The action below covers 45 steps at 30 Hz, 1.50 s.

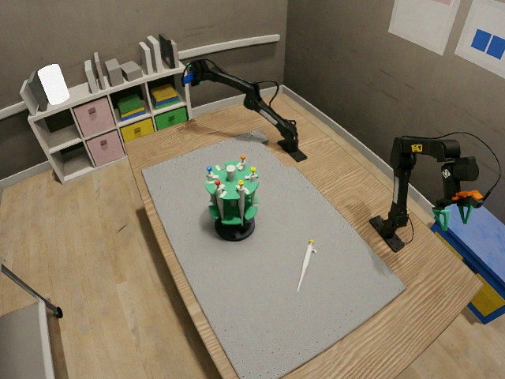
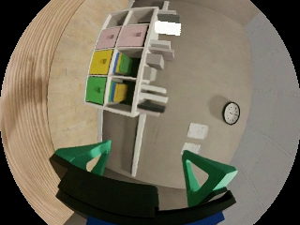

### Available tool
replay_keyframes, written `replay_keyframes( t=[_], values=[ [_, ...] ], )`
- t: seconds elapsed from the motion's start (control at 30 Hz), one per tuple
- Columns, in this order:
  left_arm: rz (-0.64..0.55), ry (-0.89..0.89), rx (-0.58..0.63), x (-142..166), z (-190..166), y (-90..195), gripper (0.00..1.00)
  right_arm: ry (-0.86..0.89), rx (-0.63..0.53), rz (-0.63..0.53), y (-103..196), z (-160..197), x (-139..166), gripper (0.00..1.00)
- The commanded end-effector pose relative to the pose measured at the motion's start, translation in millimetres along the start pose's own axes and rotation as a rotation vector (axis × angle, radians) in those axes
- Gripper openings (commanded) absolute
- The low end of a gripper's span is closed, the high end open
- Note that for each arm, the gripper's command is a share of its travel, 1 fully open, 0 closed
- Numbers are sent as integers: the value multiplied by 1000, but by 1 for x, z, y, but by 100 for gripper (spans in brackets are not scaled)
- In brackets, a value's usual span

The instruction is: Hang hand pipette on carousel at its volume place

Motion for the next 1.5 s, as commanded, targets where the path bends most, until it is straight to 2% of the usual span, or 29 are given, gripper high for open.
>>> replay_keyframes(
  t=[0.0,0.17,0.2,0.6,0.63,0.67,0.73,1.0,1.23,1.3,1.47],
  values=[
    [45,38,56,22,-5,32,100,-6,-65,23,3,-10,1,100],
    [35,-2,97,30,-17,41,100,-6,-65,23,3,-10,1,100],
    [70,-31,101,28,-23,31,100,-6,-65,23,3,-10,1,100],
    [66,-353,402,51,-98,57,100,-6,-65,23,3,-10,1,100],
    [113,-392,411,58,-109,41,100,-6,-65,23,3,-10,1,100],
    [119,-434,452,61,-117,39,100,-6,-65,23,3,-10,1,100],
    [119,-434,452,61,-117,39,100,-6,-65,23,3,-10,1,100],
    [149,-652,633,73,-163,10,100,-6,-65,23,3,-10,1,100],
    [146,-837,816,90,-202,-16,100,-6,-65,23,3,-10,1,100],
    [146,-837,816,90,-202,-16,100,-6,-65,23,3,-10,1,100],
    [124,-944,945,102,-222,-35,100,-6,-65,23,3,-10,1,100]
  ],
)
Point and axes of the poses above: on each arm, the point where the finger pads meet when closed, its own y axis back along the fingers, its own z axis across the jaws, x = y × z, the point moved 2 cm from there along y, back along the fingers, and after that the axes turned 5 degrees about y, right-handed, at the moved point
